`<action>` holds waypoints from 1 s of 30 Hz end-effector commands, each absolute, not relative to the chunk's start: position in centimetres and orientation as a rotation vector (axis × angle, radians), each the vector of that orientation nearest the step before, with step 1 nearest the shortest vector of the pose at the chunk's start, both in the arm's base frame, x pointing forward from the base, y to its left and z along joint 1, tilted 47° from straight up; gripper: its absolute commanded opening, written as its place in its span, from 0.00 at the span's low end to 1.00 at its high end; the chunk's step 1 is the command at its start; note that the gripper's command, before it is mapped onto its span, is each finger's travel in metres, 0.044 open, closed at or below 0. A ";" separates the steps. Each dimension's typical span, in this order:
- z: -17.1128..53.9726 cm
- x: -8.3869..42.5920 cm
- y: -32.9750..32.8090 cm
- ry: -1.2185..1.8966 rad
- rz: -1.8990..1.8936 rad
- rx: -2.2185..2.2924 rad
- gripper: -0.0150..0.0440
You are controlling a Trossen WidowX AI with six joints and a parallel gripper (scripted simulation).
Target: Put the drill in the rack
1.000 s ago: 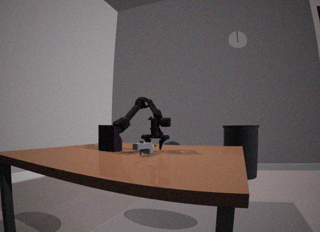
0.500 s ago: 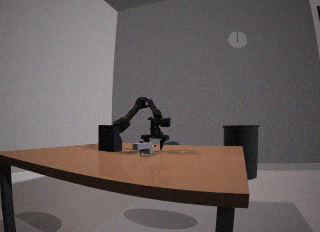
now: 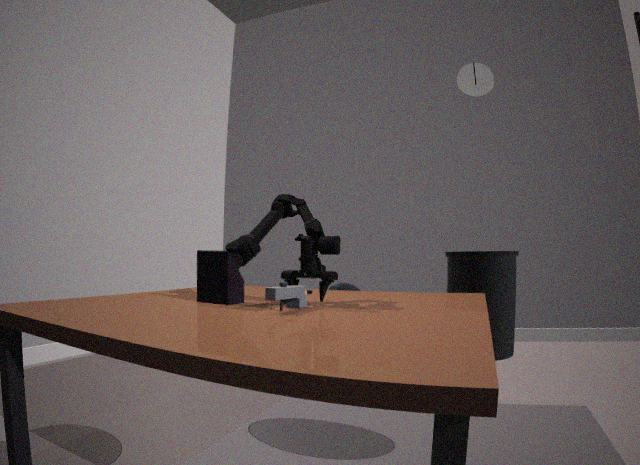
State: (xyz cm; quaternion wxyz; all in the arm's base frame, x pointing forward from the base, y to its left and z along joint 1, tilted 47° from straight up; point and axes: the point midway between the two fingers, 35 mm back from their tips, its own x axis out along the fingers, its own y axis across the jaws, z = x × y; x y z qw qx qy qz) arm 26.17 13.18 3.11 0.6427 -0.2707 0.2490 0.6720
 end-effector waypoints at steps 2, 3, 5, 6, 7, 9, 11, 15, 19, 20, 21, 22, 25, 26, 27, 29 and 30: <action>2.8 26.0 13.1 0.567 1.535 -0.614 1.00; 2.8 26.0 13.1 0.568 1.535 -0.614 1.00; 2.7 26.0 13.1 0.568 1.535 -0.614 1.00; 2.7 25.9 13.1 0.568 1.535 -0.614 1.00; 2.7 25.9 13.1 0.568 1.535 -0.614 1.00; 2.6 25.9 13.1 0.568 1.535 -0.614 1.00; 2.6 25.9 13.1 0.568 1.535 -0.614 1.00; 2.5 25.8 13.1 0.568 1.535 -0.614 1.00; 2.7 26.1 13.1 0.567 1.531 -0.617 0.91; 2.7 26.1 13.1 0.567 1.531 -0.617 0.87; 2.7 26.1 13.1 0.567 1.531 -0.617 0.82; 2.7 26.1 13.1 0.567 1.531 -0.617 0.78; 2.7 26.1 13.1 0.567 1.531 -0.617 0.64; 2.7 26.1 13.1 0.567 1.531 -0.617 0.60; 2.7 26.1 13.1 0.567 1.531 -0.617 0.56; 2.7 26.1 13.1 0.567 1.531 -0.617 0.47; 2.7 26.1 13.1 0.567 1.531 -0.617 0.42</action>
